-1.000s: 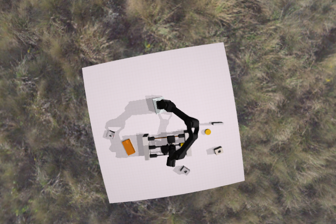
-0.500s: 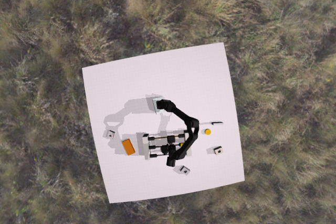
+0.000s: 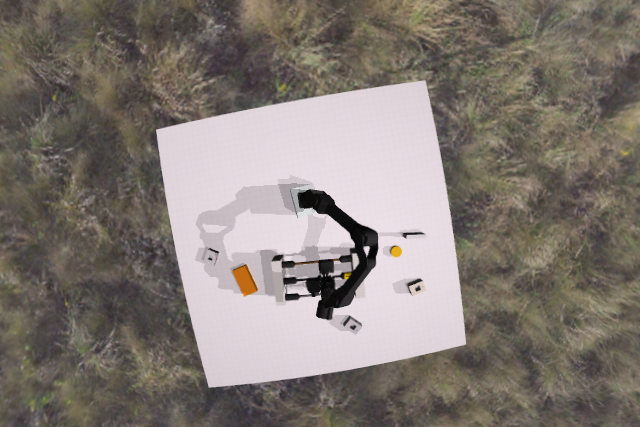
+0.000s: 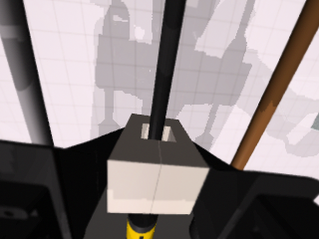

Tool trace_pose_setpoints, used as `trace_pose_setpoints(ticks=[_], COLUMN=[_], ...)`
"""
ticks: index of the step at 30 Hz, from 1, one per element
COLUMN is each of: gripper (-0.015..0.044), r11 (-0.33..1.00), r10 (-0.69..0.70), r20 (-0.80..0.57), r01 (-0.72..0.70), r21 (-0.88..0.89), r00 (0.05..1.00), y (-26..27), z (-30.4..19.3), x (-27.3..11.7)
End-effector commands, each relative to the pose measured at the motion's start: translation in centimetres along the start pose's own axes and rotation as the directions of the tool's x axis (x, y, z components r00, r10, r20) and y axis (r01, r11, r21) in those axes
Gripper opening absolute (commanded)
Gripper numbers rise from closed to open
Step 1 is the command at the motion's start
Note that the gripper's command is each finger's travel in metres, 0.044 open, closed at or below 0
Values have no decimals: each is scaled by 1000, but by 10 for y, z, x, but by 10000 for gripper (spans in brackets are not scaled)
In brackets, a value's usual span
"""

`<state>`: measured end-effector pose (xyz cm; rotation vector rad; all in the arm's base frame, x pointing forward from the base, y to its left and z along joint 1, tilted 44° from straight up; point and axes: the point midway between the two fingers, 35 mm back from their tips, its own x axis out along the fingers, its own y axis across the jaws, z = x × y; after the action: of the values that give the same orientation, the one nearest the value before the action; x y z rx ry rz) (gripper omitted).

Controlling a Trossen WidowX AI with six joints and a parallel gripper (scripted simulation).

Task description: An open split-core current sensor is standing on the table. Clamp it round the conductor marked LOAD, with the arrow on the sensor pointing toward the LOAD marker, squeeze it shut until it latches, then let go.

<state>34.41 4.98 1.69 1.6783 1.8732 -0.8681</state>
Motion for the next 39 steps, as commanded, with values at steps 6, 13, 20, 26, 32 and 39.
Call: trace_pose_setpoints(ticks=[6,13,20,26,32,39], gripper=[0,0,26,184,260,260], r11=[1000,1000,1000,1000,1000,1000], r10=[4,4,4,4,4,4], r20=[4,4,3,3,3,3], r01=[-4,-3,-4,-4,-4,-4], r21=[-13,-13,-8,-8,-8,-8], r00=[1000,1000,1000,1000,1000,1000], y=[4,4,4,4,4,4], z=[-1,-1,0,0,0,0], x=[-1,-1,0,0,0,0])
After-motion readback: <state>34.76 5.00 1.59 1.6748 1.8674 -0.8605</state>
